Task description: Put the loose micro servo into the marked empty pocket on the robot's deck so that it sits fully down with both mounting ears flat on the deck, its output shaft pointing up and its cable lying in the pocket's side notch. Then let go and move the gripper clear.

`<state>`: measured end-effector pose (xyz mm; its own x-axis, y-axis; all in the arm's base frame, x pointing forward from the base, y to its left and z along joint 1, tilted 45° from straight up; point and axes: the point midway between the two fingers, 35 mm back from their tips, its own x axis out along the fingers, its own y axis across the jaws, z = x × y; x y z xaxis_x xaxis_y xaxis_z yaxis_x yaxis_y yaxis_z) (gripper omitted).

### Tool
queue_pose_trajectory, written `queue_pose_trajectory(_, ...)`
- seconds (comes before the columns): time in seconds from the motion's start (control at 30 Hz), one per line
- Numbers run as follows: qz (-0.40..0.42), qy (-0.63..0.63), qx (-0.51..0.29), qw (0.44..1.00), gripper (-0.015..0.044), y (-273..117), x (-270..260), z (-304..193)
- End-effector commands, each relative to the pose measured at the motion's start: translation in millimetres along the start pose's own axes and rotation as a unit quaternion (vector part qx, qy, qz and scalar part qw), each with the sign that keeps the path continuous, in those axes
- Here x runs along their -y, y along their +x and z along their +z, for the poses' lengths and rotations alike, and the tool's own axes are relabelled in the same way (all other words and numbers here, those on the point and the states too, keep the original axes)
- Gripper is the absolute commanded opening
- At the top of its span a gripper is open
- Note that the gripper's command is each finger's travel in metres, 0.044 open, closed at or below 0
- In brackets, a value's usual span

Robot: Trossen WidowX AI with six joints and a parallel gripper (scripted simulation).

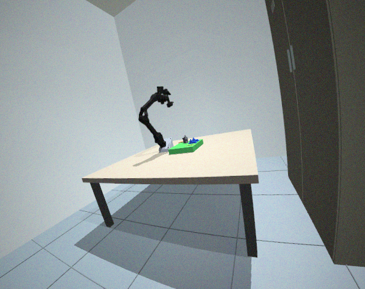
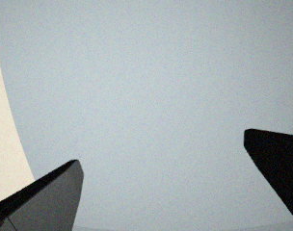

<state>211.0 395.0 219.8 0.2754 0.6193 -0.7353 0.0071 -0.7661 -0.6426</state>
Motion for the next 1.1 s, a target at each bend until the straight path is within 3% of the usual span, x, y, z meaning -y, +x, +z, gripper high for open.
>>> queue_pose_trajectory(0.0,0.065,0.037,-0.013,0.997,0.0440,14.6,-35.8,-12.0)
queue_pose_trajectory(0.5,0.281,0.154,-0.064,0.945,0.0440,30.4,-162.4,-43.7)
queue_pose_trajectory(1.07,0.513,0.246,-0.114,0.815,0.0440,3.6,-294.0,-54.5)
